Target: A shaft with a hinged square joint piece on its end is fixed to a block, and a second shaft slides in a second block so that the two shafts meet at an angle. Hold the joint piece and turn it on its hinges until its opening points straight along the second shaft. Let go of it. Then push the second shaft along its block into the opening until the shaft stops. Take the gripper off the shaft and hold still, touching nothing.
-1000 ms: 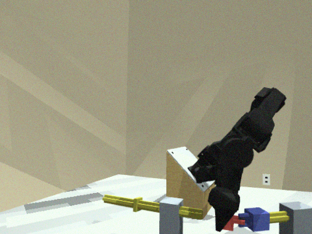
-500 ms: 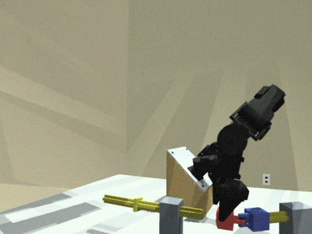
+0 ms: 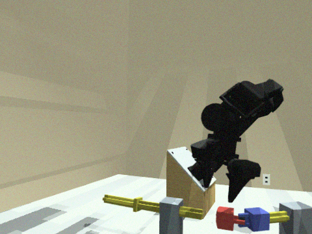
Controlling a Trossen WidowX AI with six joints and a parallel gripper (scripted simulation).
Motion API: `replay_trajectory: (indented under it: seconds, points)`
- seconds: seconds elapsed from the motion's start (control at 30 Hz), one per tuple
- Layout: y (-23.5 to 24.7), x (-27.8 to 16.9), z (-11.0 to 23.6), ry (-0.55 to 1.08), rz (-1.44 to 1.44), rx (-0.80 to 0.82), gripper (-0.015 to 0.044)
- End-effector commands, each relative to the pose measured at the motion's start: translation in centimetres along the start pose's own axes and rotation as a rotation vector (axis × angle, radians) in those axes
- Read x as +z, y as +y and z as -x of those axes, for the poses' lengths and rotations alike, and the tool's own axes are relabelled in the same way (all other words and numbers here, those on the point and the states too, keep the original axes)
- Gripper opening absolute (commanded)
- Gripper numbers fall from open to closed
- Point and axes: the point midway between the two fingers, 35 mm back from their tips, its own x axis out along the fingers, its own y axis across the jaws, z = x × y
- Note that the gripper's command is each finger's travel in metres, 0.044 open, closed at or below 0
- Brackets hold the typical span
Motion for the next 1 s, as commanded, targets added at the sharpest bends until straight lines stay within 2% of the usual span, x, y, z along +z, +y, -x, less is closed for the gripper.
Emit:
replay_trajectory:
  seconds: [0.0, 0.63, 0.97]
  points:
    - [0.0, 0.2, 1.1, 0.014, 0.125, 0.016, 0.044]
    - [-0.9, 0.2, 6.6, 0.029, 0.76, 0.13, 0.044]
    - [-1.1, 0.1, 7.1, 0.03, 0.759, 0.129, 0.044]
